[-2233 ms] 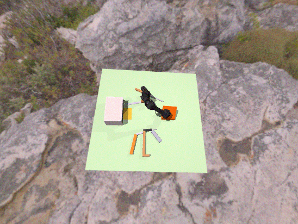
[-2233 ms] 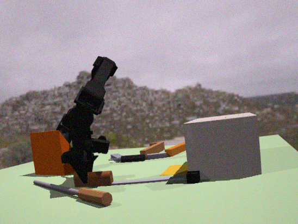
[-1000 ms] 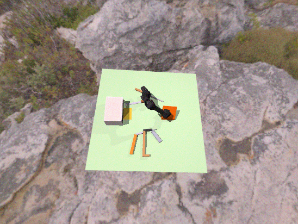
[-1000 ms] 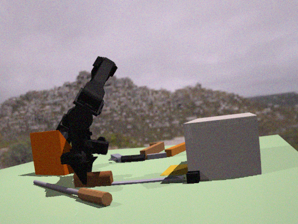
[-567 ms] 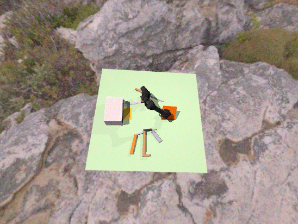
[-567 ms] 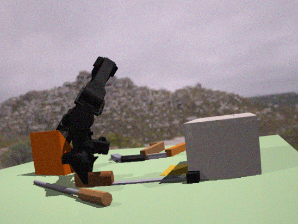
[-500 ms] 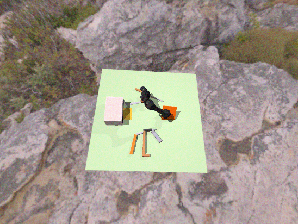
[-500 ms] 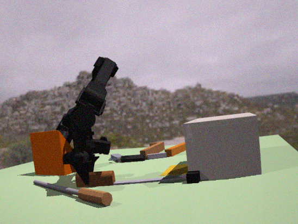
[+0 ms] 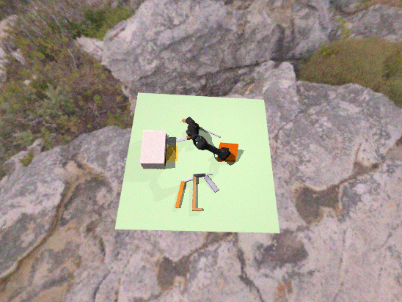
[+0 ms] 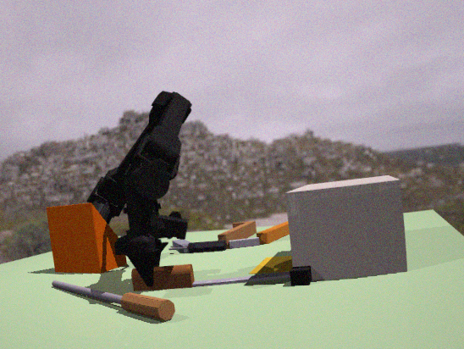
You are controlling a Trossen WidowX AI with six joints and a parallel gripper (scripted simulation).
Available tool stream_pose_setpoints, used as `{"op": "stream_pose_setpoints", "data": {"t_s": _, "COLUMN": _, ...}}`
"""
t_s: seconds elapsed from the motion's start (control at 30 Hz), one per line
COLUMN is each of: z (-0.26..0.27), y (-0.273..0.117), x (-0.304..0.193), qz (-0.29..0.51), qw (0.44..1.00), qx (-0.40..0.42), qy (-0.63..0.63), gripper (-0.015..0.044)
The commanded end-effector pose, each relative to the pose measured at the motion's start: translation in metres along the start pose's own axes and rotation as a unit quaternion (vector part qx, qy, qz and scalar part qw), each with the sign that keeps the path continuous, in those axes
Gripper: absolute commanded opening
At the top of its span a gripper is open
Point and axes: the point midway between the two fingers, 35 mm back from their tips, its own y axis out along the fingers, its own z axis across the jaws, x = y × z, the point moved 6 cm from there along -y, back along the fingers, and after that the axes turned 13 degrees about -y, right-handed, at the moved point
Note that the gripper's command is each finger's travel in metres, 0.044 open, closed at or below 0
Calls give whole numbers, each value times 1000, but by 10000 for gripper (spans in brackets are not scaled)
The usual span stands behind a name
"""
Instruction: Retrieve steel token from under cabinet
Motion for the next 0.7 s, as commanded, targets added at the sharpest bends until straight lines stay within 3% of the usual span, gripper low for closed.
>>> {"op": "stream_pose_setpoints", "data": {"t_s": 0.0, "z": -3, "y": 0, "x": 12, "qz": -2, "qw": 1000, "qx": -1, "qy": -3, "gripper": 0}}
{"op": "stream_pose_setpoints", "data": {"t_s": 0.67, "z": -9, "y": 0, "x": 45, "qz": -3, "qw": 1000, "qx": 0, "qy": -4, "gripper": 0}}
